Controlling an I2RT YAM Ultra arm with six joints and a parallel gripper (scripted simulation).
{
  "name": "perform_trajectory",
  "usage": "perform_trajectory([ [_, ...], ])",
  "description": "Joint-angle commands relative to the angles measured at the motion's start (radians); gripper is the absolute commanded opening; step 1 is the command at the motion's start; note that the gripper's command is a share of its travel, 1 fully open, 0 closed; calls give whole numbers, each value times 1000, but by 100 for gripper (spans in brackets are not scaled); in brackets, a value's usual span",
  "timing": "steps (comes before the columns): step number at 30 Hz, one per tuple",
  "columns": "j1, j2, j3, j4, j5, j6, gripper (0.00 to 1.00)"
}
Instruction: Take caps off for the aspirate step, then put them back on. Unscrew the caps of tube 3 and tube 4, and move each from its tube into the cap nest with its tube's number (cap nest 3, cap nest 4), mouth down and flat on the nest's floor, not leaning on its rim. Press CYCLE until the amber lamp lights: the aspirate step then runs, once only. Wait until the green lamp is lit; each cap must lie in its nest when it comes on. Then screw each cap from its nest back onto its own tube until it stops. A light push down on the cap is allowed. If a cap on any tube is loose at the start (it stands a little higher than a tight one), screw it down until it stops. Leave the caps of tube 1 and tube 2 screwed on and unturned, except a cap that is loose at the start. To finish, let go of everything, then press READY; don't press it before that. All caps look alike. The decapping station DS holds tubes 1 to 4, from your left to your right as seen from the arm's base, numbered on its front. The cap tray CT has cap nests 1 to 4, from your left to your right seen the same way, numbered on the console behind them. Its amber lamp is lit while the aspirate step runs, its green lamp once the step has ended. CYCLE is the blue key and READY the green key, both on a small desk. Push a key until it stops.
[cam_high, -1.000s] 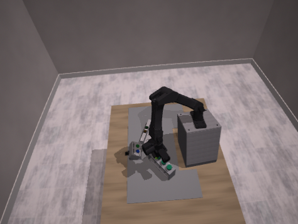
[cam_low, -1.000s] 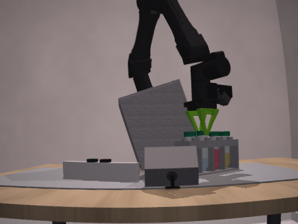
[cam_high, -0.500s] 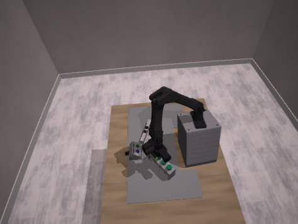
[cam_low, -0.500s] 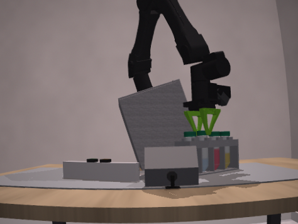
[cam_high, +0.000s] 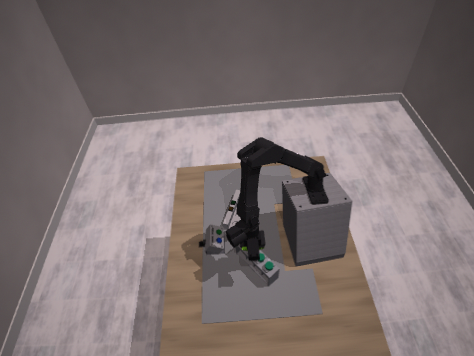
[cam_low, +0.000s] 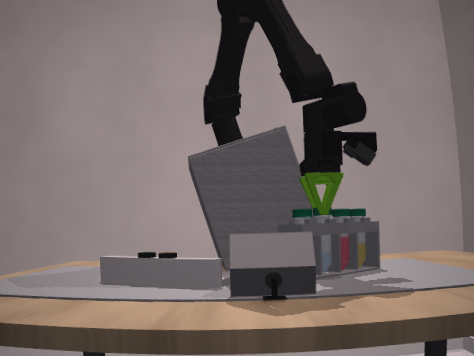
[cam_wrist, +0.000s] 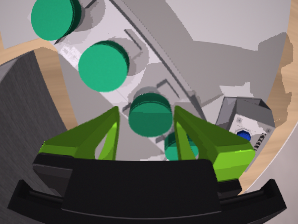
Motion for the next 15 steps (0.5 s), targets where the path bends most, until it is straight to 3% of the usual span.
perform_trajectory([
  [1, 9, -27, 1, -3, -1, 282, 49],
  [15, 11, -28, 12, -17, -2, 935, 49],
])
